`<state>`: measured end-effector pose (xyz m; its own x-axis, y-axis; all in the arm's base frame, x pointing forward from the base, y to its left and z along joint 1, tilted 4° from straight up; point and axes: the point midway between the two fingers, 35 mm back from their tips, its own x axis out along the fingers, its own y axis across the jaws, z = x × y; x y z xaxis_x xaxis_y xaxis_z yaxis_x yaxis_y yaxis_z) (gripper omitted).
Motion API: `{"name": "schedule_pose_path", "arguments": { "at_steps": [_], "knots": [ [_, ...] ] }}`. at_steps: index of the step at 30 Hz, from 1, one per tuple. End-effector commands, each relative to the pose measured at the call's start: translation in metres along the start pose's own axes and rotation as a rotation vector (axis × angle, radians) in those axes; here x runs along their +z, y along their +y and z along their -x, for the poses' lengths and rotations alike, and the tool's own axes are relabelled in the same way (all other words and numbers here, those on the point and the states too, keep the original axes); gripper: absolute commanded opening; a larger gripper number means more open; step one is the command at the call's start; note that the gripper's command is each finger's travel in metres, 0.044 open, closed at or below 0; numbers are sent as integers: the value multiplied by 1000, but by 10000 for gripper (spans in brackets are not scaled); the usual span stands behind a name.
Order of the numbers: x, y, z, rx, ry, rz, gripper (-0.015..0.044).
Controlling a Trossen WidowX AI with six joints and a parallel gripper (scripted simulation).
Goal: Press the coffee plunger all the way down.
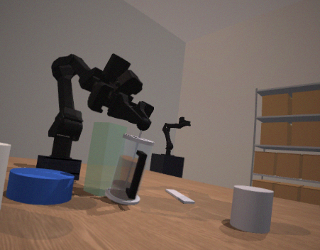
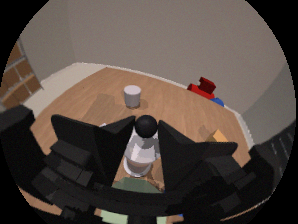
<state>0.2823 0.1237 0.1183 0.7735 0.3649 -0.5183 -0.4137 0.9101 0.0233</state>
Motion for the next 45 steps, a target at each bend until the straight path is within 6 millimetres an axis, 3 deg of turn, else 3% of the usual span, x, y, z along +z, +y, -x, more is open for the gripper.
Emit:
{"name": "schedule_pose_path", "arguments": {
  "at_steps": [1, 28, 40, 45],
  "knots": [
    [-7, 0, -4, -1, 30, -7, 122],
    [-1, 0, -3, 0, 9, -1, 122],
    [-1, 0, -3, 0, 9, -1, 437],
    [4, 0, 1, 0, 11, -1, 440]
  ]
}}
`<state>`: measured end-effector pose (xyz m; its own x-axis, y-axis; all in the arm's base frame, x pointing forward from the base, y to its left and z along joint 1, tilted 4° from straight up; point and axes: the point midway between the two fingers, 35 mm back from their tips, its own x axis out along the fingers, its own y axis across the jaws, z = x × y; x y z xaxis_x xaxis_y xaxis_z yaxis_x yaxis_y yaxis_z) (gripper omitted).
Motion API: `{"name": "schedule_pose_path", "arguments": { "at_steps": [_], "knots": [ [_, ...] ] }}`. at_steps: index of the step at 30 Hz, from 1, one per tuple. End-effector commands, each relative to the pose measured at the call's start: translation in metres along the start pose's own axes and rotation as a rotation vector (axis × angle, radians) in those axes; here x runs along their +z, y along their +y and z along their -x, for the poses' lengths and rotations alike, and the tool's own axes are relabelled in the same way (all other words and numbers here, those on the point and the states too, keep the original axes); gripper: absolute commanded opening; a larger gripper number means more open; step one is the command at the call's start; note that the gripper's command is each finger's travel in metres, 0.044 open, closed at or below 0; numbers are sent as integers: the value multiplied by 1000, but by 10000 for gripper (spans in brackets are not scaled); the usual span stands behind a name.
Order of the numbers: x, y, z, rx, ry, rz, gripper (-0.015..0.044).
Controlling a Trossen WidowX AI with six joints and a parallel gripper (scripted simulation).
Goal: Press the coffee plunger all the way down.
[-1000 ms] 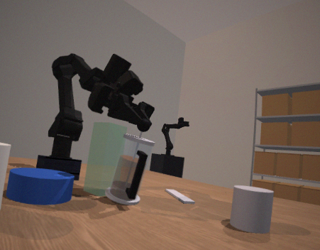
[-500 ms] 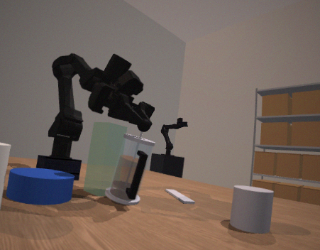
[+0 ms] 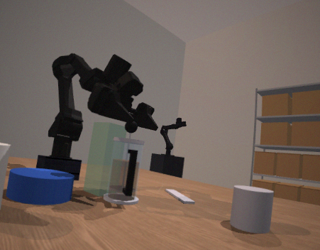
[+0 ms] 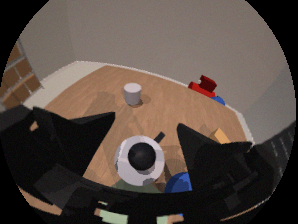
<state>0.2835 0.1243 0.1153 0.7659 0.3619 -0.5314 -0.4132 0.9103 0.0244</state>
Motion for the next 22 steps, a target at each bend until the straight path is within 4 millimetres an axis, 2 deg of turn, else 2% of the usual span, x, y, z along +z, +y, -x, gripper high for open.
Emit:
{"name": "schedule_pose_path", "arguments": {
  "at_steps": [1, 3, 7, 22],
  "knots": [
    [11, 0, 9, 0, -3, 0, 440],
    [24, 0, 22, 0, 2, -1, 440],
    [51, 0, 67, 1, 16, -4, 440],
    [50, 0, 68, 1, 17, -4, 440]
  ]
}}
